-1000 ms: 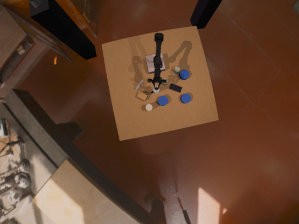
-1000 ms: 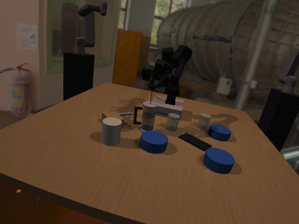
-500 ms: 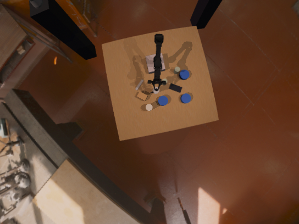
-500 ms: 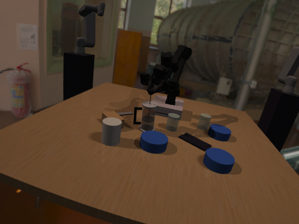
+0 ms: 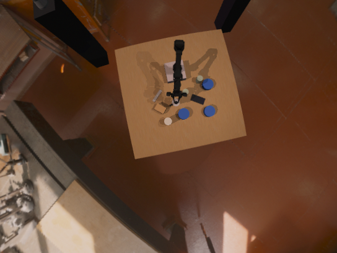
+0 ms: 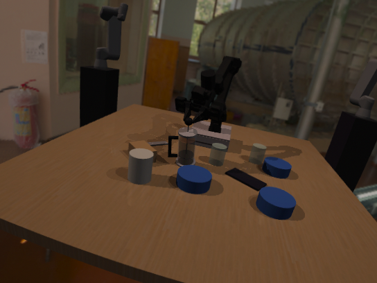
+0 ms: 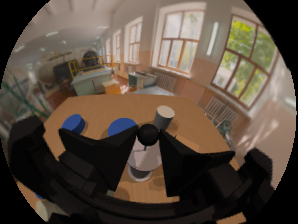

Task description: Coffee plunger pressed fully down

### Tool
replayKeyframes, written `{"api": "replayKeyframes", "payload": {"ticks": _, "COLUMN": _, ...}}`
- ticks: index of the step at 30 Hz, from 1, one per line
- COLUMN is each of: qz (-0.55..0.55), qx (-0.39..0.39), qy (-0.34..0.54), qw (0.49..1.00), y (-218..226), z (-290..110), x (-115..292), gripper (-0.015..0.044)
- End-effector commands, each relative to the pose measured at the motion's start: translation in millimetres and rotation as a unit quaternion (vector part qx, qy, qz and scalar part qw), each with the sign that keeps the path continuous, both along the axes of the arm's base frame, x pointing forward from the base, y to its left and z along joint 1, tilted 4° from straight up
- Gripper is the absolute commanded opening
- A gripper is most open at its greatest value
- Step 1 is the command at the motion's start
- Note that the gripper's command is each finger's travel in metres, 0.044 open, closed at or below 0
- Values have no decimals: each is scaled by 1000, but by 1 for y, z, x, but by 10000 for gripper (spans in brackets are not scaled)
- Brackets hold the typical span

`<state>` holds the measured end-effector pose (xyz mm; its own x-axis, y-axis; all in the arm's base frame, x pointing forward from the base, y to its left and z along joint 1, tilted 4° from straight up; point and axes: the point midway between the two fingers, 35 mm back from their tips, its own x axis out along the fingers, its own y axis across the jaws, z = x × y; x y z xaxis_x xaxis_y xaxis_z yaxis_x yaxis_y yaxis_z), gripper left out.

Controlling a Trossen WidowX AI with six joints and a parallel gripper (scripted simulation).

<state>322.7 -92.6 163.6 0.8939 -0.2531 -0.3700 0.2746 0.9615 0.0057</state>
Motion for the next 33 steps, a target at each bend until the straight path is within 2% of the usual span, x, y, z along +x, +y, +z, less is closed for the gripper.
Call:
{"api": "replayKeyframes", "payload": {"ticks": 1, "qz": 1, "qx": 6, "qy": 27, "qw": 1000, "y": 0, "z": -16, "x": 0, "gripper": 121}}
{"api": "replayKeyframes", "payload": {"ticks": 33, "qz": 1, "qx": 6, "qy": 26, "qw": 1000, "y": -2, "z": -12, "x": 7, "gripper": 121}}
